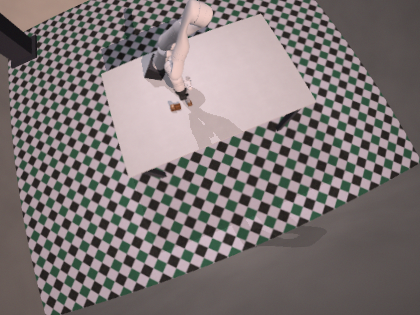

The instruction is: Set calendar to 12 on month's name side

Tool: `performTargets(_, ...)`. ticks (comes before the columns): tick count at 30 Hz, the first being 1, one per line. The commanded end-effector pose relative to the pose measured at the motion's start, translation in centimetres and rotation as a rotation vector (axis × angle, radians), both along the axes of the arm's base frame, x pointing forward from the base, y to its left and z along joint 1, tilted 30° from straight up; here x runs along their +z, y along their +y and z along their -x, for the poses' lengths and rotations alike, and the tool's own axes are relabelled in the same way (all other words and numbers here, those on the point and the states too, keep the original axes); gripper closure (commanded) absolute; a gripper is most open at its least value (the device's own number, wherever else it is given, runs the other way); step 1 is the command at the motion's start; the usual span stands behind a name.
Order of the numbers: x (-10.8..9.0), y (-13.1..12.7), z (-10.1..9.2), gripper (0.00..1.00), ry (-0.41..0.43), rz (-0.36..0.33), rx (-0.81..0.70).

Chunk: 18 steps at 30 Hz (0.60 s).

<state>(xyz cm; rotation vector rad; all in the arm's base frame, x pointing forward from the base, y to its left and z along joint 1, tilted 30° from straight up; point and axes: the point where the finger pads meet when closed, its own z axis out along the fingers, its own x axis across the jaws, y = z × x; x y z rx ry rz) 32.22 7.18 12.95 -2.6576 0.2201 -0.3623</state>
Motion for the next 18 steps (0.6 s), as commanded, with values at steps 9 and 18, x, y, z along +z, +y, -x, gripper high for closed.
performTargets(9,-0.2,0.1,-0.1,0.13,0.000,0.000,0.000)
performTargets(18,-1.0,0.5,-0.4,0.13,0.000,0.000,0.000)
